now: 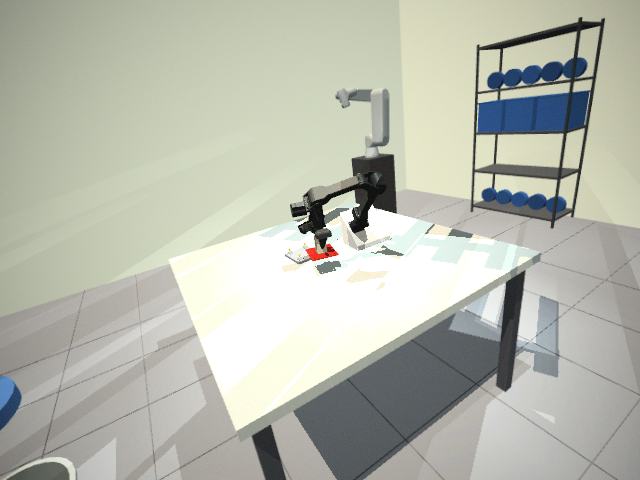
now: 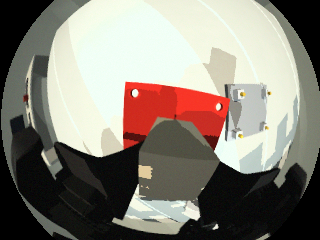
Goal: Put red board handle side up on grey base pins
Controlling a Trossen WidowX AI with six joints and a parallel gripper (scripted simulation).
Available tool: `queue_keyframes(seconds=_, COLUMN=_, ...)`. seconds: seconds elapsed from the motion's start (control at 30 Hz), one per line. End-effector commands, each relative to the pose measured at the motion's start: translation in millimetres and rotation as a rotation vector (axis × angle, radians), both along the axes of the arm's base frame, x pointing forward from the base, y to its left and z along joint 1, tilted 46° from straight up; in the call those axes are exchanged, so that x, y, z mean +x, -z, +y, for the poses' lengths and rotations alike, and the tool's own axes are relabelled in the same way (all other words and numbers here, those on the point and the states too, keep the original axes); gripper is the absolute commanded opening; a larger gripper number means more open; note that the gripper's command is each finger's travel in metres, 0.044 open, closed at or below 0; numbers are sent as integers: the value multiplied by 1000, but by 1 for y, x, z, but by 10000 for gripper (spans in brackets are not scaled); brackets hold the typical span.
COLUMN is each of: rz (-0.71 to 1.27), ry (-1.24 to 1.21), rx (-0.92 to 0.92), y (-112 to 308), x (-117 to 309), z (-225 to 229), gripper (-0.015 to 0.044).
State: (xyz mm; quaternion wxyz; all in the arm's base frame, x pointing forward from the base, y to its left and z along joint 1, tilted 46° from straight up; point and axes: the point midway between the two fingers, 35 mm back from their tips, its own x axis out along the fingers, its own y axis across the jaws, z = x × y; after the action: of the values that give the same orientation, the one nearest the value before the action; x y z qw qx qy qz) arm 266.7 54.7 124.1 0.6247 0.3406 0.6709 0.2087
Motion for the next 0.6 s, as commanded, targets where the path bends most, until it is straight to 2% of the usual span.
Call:
queue_keyframes(seconds=0.0, rz=-5, ry=-7, rx=-7, y=4, x=2, z=-6, gripper=0)
queue_keyframes(seconds=0.57, rz=-51, ry=-44, rx=-24, y=31, x=16, z=-37, gripper=0)
